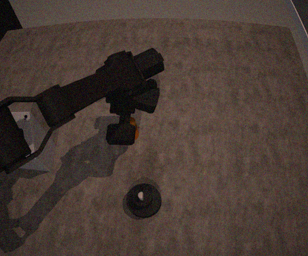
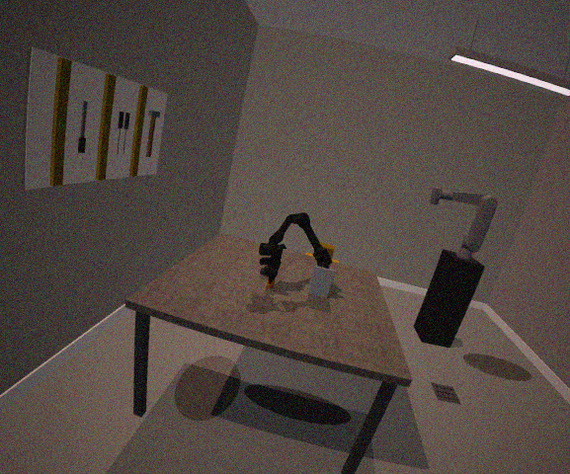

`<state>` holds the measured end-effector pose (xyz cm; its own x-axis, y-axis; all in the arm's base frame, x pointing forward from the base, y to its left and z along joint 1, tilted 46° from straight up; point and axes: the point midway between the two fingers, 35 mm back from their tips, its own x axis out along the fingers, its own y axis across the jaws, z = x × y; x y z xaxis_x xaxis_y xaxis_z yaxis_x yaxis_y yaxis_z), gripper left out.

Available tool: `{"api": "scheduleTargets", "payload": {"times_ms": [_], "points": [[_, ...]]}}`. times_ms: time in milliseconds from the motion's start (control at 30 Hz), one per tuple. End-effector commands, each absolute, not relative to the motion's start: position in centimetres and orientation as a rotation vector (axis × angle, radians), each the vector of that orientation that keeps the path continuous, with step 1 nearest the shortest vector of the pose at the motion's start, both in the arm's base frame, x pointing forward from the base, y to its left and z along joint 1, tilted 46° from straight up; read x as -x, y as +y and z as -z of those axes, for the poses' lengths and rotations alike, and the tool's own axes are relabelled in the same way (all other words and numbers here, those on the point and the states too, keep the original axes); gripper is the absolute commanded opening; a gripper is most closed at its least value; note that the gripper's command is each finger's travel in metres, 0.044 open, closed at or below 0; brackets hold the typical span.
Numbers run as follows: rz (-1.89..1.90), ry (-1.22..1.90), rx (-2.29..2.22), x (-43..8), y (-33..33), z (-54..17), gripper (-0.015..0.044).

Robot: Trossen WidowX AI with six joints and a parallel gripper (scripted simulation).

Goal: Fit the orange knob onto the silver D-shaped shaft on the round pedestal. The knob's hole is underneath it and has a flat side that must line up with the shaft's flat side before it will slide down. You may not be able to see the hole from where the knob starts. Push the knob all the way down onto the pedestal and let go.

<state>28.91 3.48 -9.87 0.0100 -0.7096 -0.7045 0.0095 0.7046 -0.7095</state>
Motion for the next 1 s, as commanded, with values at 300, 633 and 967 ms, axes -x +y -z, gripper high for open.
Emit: {"api": "scheduleTargets", "payload": {"times_ms": [300, 633, 967], "points": [[0.62, 1.467, 0.622, -28.8, 1.8, 11.3, 0.044], [0.622, 1.467, 0.624, -28.7, 0.8, 12.2, 0.044], [0.622, 1.467, 0.624, -28.7, 0.8, 12.2, 0.0177]]}}
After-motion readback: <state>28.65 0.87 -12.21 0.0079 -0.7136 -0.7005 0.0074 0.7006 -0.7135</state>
